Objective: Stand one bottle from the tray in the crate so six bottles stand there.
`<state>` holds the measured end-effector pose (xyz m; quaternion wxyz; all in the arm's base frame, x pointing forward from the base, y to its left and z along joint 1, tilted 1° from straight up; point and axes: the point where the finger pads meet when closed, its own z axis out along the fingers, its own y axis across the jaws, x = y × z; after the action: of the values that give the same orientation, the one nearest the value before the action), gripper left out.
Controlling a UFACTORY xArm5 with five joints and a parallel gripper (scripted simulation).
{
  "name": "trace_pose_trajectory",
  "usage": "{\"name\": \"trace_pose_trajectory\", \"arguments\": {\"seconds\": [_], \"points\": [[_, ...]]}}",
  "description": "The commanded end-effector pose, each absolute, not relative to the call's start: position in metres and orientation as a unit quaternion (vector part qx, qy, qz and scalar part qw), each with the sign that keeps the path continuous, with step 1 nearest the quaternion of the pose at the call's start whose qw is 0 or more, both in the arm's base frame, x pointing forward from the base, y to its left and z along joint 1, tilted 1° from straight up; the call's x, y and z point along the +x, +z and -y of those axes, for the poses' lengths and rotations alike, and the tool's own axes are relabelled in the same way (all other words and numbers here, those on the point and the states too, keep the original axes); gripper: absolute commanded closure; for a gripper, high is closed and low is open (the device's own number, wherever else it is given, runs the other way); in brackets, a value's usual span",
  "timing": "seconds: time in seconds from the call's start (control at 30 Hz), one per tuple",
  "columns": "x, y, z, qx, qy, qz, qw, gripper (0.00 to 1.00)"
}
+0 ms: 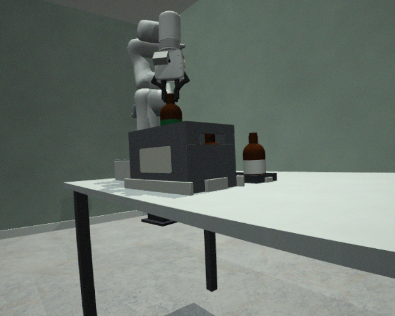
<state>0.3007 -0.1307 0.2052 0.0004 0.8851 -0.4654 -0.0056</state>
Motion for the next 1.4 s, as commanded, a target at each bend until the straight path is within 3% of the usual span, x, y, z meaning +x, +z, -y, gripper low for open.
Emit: {"name": "trace_pose_trajectory", "arguments": {"seconds": [0.0,1.37], "points": [[0.302,0.206,0.131,0.885,-0.004,0.465,0.000,1.00],[0.302,0.171,0.130,0.885,-0.004,0.465,0.000,1.00]]}}
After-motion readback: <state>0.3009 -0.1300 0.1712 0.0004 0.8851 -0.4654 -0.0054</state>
